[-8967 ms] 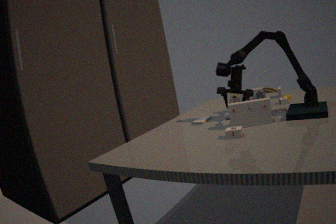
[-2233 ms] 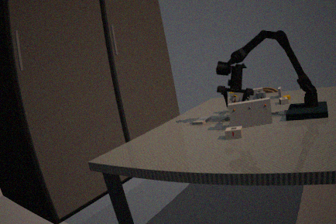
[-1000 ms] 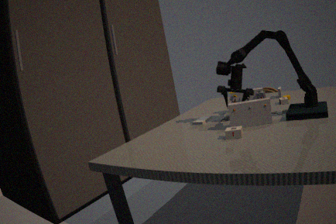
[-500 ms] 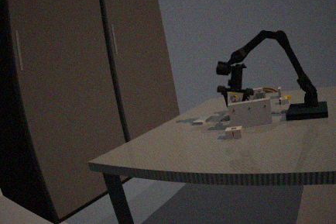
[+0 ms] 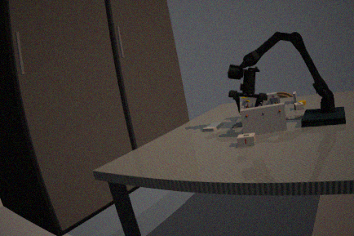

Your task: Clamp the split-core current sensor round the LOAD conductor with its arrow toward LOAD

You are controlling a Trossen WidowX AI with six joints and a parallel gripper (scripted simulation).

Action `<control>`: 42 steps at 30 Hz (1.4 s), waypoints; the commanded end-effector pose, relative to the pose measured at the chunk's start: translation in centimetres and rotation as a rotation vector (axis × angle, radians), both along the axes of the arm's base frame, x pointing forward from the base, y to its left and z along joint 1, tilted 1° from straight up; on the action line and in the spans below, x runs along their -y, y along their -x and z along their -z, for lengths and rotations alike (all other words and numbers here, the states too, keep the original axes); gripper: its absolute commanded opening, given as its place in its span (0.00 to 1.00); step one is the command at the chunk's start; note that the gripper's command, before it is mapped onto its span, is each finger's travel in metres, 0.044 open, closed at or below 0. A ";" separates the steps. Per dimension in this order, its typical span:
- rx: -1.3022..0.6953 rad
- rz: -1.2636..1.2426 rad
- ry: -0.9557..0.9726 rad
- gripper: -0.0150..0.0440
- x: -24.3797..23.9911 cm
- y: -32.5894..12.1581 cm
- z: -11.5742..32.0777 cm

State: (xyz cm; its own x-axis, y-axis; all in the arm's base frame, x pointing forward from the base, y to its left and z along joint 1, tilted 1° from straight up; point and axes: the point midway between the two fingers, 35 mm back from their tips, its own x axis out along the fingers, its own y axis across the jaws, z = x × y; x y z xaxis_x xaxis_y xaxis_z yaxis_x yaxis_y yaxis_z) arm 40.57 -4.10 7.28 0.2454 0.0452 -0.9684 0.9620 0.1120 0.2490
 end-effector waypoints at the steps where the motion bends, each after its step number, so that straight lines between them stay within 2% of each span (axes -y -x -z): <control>1: 0.007 0.001 0.000 0.97 0.0 0.0 -0.1; 2: 0.027 0.002 -0.001 1.00 0.1 0.1 -0.3; 7: 0.201 0.014 -0.003 1.00 0.6 0.8 -2.2; 29: 0.218 0.015 -0.004 1.00 0.6 -0.4 0.1; 42: 0.403 0.015 -0.025 1.00 0.5 -1.0 0.0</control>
